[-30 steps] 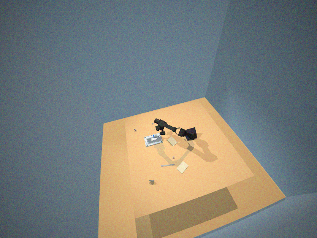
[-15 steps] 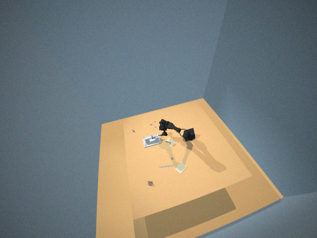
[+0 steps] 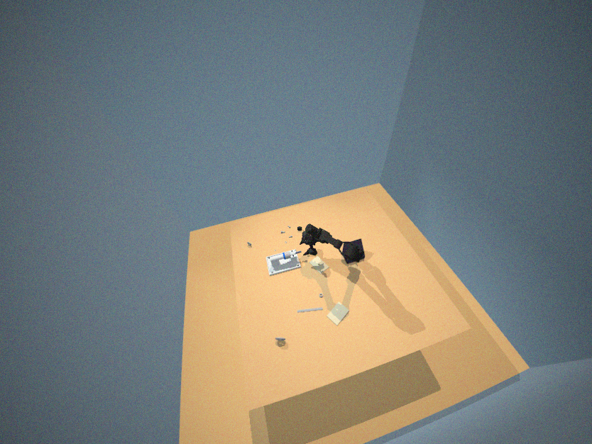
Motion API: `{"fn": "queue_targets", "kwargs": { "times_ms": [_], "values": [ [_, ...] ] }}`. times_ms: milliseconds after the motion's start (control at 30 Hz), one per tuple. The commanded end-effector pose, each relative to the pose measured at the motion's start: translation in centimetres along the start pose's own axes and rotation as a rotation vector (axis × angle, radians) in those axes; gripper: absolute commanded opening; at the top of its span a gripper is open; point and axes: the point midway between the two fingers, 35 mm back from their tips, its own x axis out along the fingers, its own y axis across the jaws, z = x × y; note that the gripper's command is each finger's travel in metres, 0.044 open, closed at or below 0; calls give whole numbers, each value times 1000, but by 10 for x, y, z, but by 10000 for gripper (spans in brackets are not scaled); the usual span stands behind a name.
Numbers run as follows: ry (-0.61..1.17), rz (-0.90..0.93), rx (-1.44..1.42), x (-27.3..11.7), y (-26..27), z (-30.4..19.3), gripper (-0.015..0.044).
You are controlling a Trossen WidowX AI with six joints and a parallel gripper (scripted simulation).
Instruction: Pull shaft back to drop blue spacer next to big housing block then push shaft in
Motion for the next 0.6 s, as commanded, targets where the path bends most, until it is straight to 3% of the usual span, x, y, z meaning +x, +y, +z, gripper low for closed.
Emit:
{"fn": "queue_targets", "kwargs": {
  "times_ms": [0, 567],
  "values": [
    [-1, 5, 5, 0, 1, -1, 440],
    [-1, 5, 5, 4, 1, -1, 440]
  ]
}}
